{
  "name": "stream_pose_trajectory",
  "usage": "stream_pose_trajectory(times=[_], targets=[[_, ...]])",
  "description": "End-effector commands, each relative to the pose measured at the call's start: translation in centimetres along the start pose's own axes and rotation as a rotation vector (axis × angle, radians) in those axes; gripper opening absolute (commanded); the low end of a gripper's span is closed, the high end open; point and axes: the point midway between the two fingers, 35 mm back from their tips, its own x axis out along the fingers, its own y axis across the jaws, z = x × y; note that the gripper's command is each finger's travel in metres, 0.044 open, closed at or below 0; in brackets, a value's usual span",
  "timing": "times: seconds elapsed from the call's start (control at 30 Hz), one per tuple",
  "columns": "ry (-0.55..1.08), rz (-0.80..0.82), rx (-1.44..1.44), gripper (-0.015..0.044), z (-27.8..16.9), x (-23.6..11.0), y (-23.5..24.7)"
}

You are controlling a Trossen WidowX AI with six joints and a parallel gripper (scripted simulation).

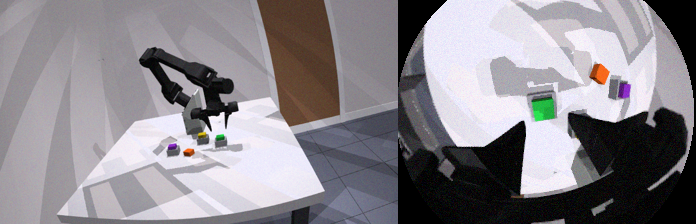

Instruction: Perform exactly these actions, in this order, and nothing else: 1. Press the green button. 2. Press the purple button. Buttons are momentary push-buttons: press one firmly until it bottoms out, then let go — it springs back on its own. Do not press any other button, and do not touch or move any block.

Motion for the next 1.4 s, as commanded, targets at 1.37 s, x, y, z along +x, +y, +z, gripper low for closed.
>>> stream_pose_trajectory(times=[1.37], targets=[[-0.013, -0.001, -0.004, 0.0020, 0.2, 3.3, 0.0]])
